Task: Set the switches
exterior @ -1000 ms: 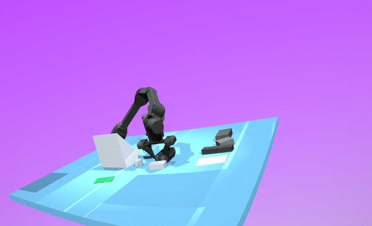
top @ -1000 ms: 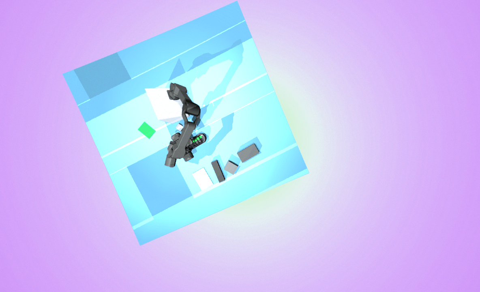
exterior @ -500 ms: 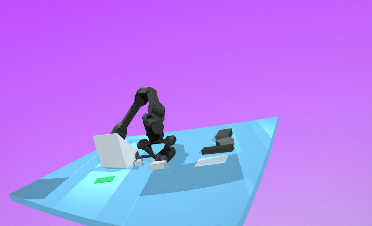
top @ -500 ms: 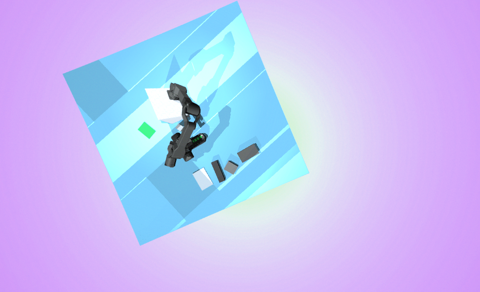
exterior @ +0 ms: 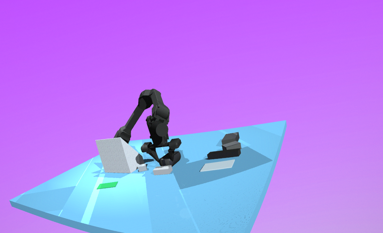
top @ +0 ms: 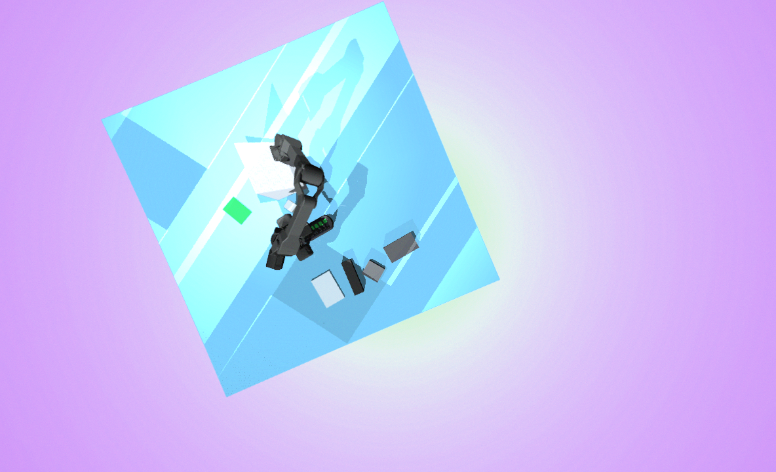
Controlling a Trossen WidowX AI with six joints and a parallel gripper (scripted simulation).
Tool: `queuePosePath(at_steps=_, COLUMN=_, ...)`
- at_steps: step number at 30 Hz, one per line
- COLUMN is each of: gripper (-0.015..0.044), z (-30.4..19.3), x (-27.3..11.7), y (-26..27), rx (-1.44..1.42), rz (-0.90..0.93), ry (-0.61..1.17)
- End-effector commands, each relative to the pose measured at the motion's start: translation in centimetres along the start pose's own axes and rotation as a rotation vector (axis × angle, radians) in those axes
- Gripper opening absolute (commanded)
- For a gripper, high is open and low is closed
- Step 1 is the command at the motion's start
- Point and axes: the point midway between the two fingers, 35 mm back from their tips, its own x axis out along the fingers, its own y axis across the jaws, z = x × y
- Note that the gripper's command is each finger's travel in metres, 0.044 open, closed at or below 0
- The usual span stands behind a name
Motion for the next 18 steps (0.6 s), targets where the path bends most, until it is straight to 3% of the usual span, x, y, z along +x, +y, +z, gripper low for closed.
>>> queuePosePath(at_steps=1, gripper=0.0336, z=0.3, x=-0.4, y=0.0, rx=-0.001, rz=-0.001, ry=0.006)
queuePosePath(at_steps=18, gripper=0.0336, z=1.2, x=-1.5, y=0.0, rx=0.0, rz=-0.001, ry=0.04)
